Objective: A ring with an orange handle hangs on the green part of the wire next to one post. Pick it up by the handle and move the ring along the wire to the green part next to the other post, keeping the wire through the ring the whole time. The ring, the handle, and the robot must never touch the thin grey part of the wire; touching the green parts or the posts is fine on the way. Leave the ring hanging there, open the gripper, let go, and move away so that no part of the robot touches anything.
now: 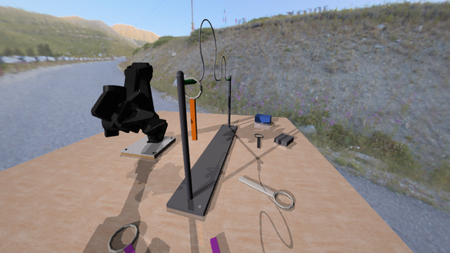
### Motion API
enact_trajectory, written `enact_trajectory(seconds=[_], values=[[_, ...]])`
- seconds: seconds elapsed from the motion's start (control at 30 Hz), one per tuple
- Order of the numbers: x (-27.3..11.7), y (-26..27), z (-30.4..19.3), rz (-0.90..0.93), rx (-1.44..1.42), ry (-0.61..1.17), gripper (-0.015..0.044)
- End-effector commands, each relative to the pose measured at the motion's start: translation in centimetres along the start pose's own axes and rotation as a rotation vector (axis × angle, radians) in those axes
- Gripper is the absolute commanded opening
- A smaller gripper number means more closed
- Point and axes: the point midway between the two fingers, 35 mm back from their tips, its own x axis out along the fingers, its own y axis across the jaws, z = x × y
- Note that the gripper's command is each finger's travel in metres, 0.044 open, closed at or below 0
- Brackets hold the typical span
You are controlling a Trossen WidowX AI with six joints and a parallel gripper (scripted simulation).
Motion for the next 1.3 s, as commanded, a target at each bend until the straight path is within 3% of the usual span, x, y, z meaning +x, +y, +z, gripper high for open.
enact_trajectory(seconds=[0.0, 0.23, 0.5, 0.87, 1.27], values=[[-2.5, 4.5, -2.4, 0.084, 0.281, 0.04, 0.016], [-6.6, 11.3, -3.9, 0.19, 0.734, 0.106, 0.016], [-7.0, 11.1, -4.2, 0.193, 0.746, 0.108, 0.016], [-1.5, 8.8, -0.9, 0.191, 0.744, 0.103, 0.016], [-0.4, 8.7, -0.6, 0.19, 0.744, 0.102, 0.016]])
